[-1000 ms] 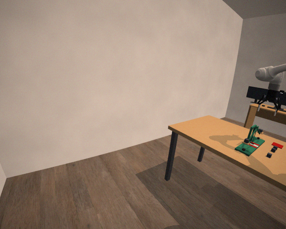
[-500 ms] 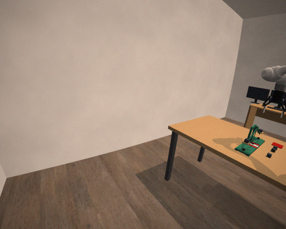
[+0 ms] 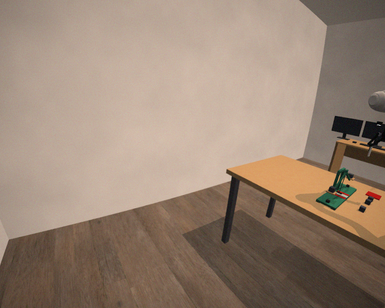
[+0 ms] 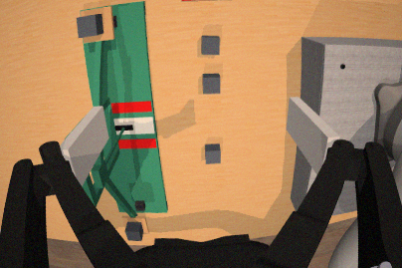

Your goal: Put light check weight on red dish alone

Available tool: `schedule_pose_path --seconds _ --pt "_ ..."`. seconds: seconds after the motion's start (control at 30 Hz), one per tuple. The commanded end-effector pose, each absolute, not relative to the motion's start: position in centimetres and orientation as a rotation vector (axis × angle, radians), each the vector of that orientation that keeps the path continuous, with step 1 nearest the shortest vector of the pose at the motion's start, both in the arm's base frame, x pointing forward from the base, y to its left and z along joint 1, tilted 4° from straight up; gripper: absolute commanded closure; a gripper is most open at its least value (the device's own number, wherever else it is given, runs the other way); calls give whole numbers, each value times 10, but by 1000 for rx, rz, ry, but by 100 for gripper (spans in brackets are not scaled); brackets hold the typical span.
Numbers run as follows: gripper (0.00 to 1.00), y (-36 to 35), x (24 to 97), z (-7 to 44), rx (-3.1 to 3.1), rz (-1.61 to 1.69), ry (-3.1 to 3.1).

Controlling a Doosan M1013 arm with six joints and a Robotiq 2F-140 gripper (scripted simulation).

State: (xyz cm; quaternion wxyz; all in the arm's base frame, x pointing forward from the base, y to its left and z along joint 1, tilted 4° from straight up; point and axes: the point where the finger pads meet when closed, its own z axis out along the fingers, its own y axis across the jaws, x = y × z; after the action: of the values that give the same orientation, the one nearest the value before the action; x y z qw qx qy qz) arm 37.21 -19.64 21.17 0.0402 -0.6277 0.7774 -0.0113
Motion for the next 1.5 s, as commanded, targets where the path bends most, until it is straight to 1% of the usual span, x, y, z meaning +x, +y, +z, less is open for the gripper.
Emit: schedule_pose_path --seconds 0.0,1.47 --pt "0 -183 353 211 -1927 -24 2386" --pt "0 -181 350 211 -1927 -24 2386"
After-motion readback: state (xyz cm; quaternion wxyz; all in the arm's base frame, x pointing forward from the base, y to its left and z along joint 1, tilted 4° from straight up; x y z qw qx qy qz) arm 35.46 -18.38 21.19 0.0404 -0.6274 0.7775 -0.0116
